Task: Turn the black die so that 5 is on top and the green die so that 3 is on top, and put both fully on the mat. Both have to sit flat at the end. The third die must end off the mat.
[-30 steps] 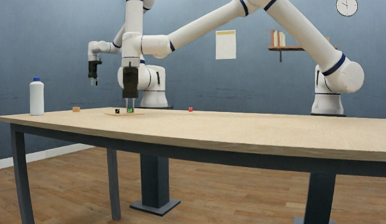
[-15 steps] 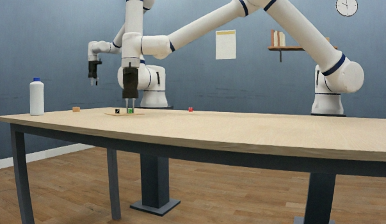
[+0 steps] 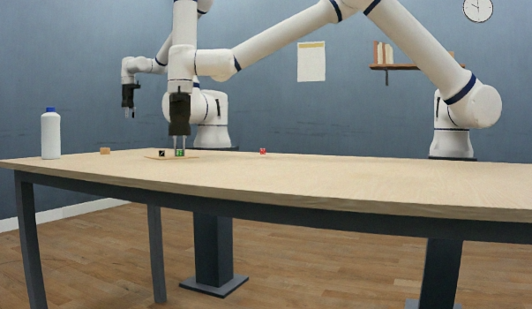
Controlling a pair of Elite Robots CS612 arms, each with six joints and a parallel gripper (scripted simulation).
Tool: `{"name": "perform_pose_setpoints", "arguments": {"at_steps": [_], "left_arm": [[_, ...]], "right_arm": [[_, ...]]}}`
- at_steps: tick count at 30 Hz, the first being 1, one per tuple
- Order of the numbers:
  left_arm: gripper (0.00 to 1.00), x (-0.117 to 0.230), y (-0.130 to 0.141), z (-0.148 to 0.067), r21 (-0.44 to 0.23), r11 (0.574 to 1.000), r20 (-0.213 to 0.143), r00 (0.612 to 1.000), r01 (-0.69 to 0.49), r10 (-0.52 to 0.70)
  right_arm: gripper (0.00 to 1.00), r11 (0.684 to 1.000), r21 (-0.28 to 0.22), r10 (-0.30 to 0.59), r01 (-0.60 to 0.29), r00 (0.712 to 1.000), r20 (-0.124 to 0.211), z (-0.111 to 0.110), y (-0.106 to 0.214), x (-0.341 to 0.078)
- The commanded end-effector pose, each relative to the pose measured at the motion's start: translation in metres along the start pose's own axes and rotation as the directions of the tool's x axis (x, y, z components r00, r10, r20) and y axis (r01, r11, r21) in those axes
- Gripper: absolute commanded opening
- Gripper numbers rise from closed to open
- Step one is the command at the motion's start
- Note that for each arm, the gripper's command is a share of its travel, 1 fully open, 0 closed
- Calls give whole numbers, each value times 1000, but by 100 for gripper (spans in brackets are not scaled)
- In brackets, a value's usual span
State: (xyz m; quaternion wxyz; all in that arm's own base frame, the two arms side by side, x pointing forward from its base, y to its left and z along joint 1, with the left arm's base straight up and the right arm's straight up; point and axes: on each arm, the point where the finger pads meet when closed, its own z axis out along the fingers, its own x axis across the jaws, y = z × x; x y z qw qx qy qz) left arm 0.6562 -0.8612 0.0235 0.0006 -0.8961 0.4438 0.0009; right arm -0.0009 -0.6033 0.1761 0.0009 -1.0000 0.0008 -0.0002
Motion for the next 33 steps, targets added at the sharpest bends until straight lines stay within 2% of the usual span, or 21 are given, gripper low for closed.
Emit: {"name": "perform_pose_setpoints", "arguments": {"at_steps": [1,19,20,22,23,25,26,30,31,33], "left_arm": [[40,1,0,-2,0,1000,-2,1000,0,0],[40,1,0,-2,0,1000,-2,1000,0,0],[46,1,0,-2,0,1000,-2,1000,0,0],[46,1,0,-2,0,1000,-2,1000,0,0],[52,1,0,-2,0,1000,-2,1000,0,0],[52,1,0,-2,0,1000,-2,1000,0,0],[58,1,0,-2,0,1000,-2,1000,0,0],[58,1,0,-2,0,1000,-2,1000,0,0],[64,1,0,-2,0,1000,-2,1000,0,0],[64,1,0,-2,0,1000,-2,1000,0,0]], "right_arm": [[100,1000,-2,0,0,1000,0,-1,1,0],[100,1000,-2,0,0,1000,0,-1,1,0],[100,1000,-2,0,0,1000,0,-1,1,0],[100,1000,-2,0,0,1000,0,-1,1,0],[100,1000,-2,0,0,1000,0,-1,1,0],[100,1000,-2,0,0,1000,0,-1,1,0],[100,1000,-2,0,0,1000,0,-1,1,0],[100,1000,-2,0,0,1000,0,-1,1,0],[100,1000,-2,0,0,1000,0,-1,1,0],[100,1000,-2,0,0,1000,0,-1,1,0]]}}
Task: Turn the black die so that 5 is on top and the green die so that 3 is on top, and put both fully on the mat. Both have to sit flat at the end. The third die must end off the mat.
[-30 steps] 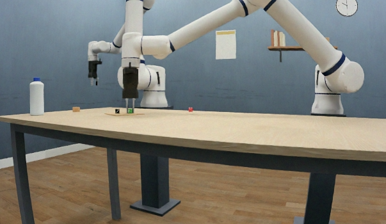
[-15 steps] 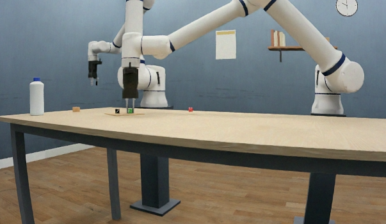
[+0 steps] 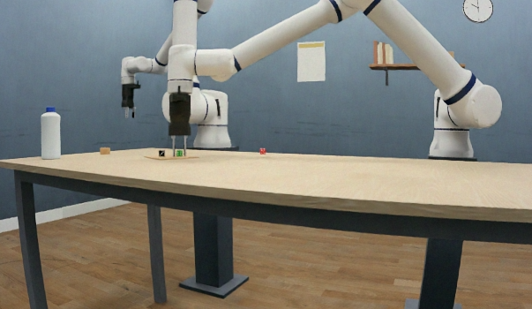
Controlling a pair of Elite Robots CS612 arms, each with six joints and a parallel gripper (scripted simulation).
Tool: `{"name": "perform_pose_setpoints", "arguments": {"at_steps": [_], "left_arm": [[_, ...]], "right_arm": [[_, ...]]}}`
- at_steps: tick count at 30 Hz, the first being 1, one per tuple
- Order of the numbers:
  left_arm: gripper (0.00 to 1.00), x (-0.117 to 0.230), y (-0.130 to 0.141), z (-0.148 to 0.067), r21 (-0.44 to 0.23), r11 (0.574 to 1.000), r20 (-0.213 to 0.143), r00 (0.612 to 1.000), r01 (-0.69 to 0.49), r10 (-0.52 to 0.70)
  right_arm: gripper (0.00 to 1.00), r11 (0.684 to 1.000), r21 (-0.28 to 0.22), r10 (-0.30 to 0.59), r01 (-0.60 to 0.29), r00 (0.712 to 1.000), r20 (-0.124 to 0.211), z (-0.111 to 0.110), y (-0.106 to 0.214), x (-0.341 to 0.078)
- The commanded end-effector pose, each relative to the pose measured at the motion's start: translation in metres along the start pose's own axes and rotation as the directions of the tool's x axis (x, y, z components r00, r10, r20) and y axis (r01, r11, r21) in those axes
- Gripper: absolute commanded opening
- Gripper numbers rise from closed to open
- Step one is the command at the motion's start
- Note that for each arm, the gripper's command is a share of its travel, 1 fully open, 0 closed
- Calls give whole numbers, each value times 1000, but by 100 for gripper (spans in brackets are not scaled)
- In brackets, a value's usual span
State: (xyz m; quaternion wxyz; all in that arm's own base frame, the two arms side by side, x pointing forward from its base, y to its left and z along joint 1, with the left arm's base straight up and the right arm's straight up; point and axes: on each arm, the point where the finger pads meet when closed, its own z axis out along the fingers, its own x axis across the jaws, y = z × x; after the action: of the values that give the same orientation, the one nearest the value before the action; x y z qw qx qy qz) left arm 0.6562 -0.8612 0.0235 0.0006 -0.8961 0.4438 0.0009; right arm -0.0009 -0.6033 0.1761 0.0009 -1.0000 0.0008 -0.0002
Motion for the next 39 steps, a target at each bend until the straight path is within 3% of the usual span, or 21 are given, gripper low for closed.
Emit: {"name": "perform_pose_setpoints", "arguments": {"at_steps": [1,17,28,39], "left_arm": [[70,1,0,-2,0,1000,-2,1000,0,0],[70,1,0,-7,0,1000,-2,1000,0,0],[70,1,0,-59,0,1000,-2,1000,0,0],[70,1,0,-90,0,1000,-2,1000,0,0]], "right_arm": [[100,1000,-2,0,0,1000,0,-1,1,0],[100,1000,-2,0,0,1000,0,-1,1,0],[100,1000,-2,0,0,1000,0,-1,1,0],[100,1000,-2,0,0,1000,0,-1,1,0]]}}
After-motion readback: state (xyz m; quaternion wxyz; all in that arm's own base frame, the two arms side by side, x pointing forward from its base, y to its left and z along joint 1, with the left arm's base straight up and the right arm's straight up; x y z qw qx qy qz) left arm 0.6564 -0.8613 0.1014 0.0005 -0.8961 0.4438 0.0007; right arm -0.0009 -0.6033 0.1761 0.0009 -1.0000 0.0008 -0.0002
